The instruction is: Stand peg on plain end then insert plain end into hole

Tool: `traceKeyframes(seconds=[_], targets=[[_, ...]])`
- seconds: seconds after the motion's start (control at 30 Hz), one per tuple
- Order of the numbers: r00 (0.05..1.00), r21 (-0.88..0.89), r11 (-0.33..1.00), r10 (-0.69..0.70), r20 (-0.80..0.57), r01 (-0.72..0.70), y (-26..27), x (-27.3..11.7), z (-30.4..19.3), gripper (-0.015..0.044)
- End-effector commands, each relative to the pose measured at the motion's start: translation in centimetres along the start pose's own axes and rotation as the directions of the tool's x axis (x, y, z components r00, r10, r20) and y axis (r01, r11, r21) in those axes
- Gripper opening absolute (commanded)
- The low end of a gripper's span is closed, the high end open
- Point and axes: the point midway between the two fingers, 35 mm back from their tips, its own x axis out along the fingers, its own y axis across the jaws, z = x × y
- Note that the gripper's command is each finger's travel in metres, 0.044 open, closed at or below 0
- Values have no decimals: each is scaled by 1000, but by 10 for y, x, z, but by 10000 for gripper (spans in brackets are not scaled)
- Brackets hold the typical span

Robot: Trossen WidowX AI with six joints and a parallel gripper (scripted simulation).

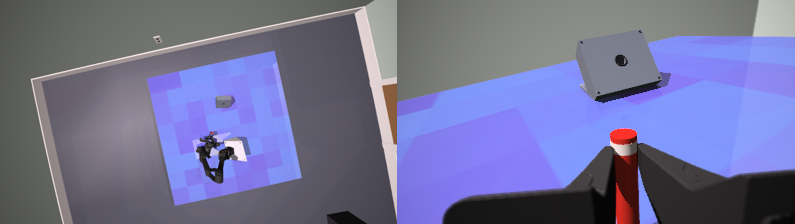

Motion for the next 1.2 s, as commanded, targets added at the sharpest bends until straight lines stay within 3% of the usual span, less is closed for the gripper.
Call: traceKeyframes(seconds=[0.0, 0.23, 0.37, 1.17], targets=[[1000, -1, 1000, 0, -1, 0, 0, -1, -2, 49], [1000, 6, 1000, 3, 10, -3, 0, -2, -3, 49], [1000, 8, 1000, 4, 13, -4, -1, -1, -1, 130], [1000, 8, 1000, 4, 13, -4, -1, -1, -1, 130]])
